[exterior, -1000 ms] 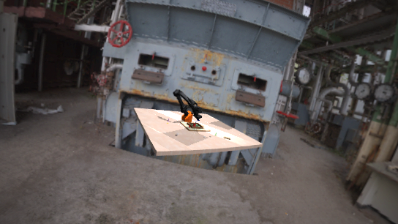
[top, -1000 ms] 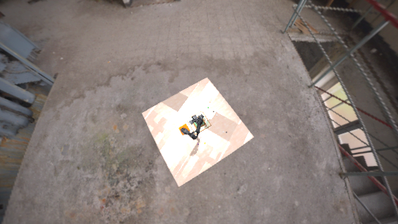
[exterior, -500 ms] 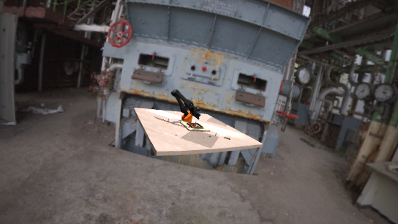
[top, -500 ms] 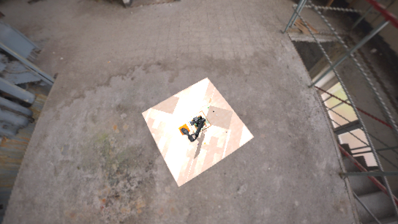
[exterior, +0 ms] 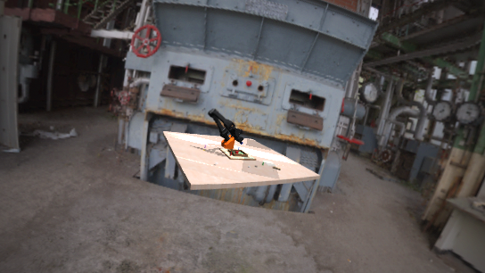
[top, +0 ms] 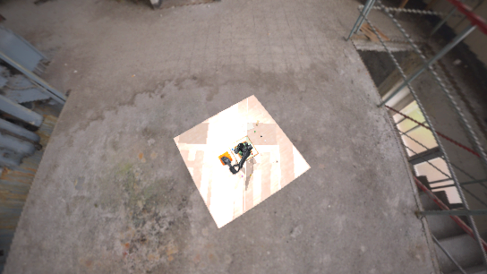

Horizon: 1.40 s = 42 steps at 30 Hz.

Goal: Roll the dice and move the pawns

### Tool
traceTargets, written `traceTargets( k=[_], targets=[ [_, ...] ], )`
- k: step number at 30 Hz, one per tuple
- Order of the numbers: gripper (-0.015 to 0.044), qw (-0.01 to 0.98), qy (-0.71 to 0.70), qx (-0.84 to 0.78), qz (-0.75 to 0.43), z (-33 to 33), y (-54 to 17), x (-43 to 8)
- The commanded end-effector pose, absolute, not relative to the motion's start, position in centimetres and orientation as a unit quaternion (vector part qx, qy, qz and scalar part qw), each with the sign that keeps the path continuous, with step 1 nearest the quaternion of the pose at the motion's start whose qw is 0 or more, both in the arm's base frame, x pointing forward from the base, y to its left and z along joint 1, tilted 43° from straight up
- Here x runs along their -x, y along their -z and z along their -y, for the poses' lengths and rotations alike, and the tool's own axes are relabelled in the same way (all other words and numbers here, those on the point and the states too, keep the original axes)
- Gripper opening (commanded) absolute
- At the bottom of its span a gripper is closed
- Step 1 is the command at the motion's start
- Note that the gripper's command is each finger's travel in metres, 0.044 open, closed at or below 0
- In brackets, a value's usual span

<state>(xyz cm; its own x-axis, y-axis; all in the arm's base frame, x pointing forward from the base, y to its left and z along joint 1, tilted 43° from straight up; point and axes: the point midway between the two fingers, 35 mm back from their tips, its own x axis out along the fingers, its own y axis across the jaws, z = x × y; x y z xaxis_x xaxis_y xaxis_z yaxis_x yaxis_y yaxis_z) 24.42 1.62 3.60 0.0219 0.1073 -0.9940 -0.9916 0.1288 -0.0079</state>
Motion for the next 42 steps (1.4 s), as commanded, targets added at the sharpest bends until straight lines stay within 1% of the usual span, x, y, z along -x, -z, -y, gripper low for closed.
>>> traceTargets(
  k=[1, 14, 23, 27, 31, 33, 35, 42],
  targets=[
    [0.0000, 0.563, -0.490, 0.444, -0.495, -1.7, -3.8, -24.5],
    [0.0000, 0.562, -0.489, 0.443, -0.499, -1.6, -3.7, -24.5],
    [0.0236, 0.562, -0.489, 0.443, -0.499, -1.8, -3.8, -24.5],
    [0.0341, 0.563, -0.491, 0.444, -0.495, -4.2, -6.5, -24.8],
    [0.0440, 0.563, -0.491, 0.444, -0.495, -4.3, -6.6, -24.8],
    [0.0440, 0.561, -0.489, 0.445, -0.499, -4.3, -6.6, -24.8],
    [0.0440, 0.537, -0.473, 0.455, -0.530, -3.9, -6.0, -25.4],
    [0.0440, 0.399, -0.355, 0.540, -0.650, -2.5, -3.6, -28.8]
  ],
)
